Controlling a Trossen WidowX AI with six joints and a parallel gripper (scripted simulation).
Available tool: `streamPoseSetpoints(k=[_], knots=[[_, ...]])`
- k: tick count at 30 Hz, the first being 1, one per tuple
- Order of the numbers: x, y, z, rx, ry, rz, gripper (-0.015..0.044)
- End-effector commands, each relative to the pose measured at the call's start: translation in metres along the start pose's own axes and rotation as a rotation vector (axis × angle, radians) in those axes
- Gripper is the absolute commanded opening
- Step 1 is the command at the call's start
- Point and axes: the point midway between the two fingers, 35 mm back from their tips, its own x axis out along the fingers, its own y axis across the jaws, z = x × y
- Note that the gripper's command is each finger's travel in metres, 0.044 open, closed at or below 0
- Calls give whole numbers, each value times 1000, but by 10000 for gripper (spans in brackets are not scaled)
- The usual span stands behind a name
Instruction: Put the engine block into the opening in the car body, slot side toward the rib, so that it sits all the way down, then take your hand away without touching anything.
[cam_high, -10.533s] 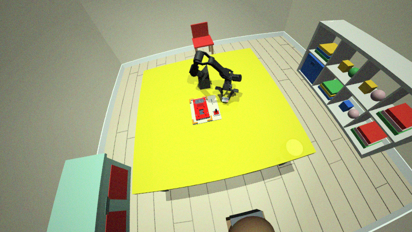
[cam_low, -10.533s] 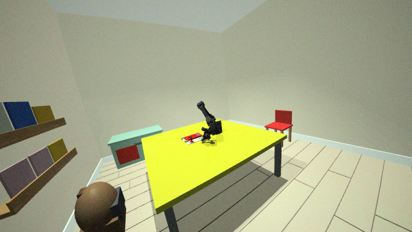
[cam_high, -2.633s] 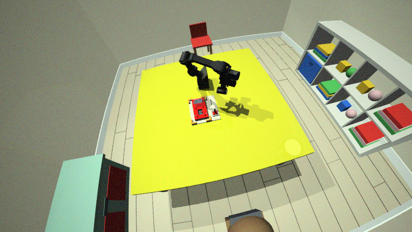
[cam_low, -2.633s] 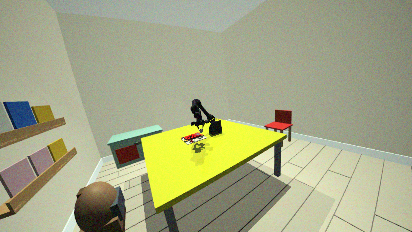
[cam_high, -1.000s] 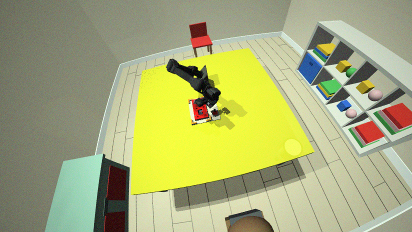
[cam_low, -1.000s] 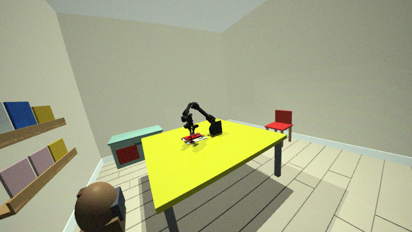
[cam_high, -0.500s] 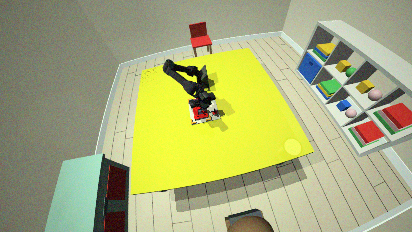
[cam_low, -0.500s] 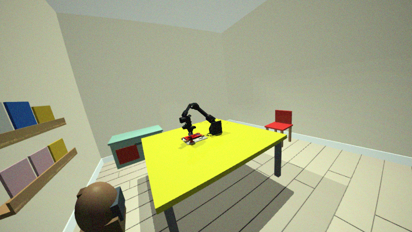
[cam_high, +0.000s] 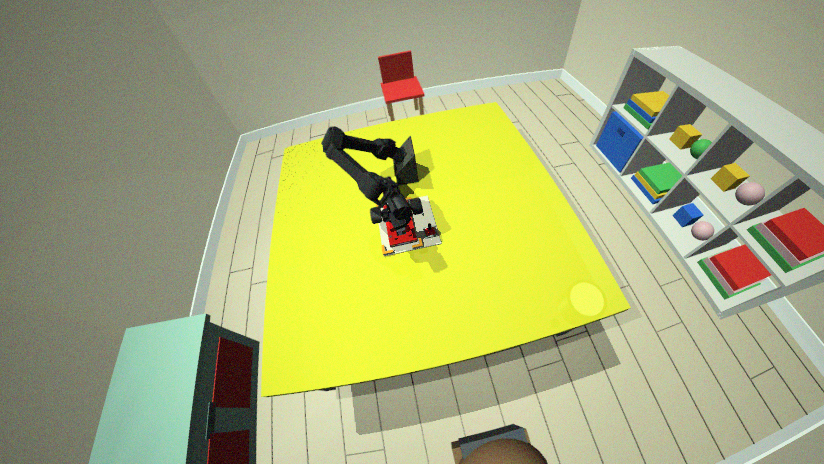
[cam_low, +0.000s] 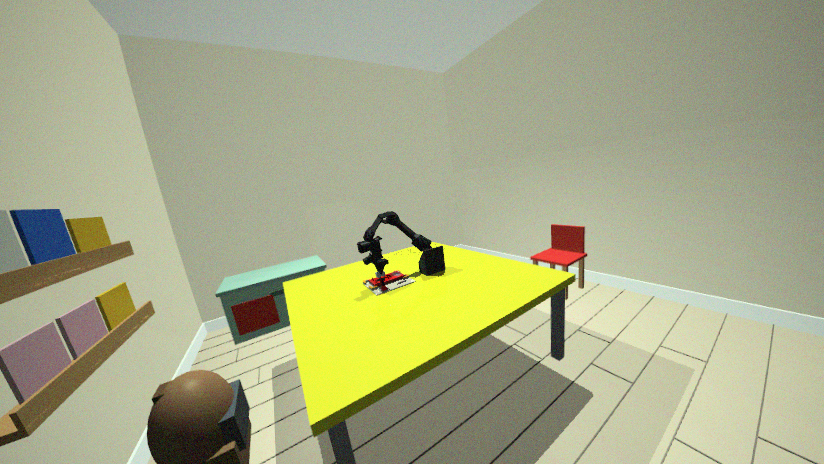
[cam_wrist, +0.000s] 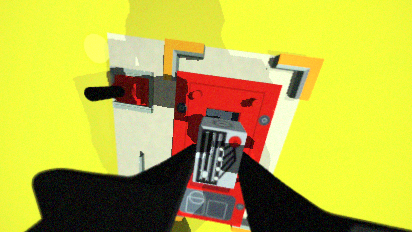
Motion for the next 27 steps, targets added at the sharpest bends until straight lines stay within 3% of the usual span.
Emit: streamPoseSetpoints(k=[1, 27], knots=[[-1, -1, 1, 23, -8, -5, 157], [-2, -2, 1, -27, -8, -5, 159]])
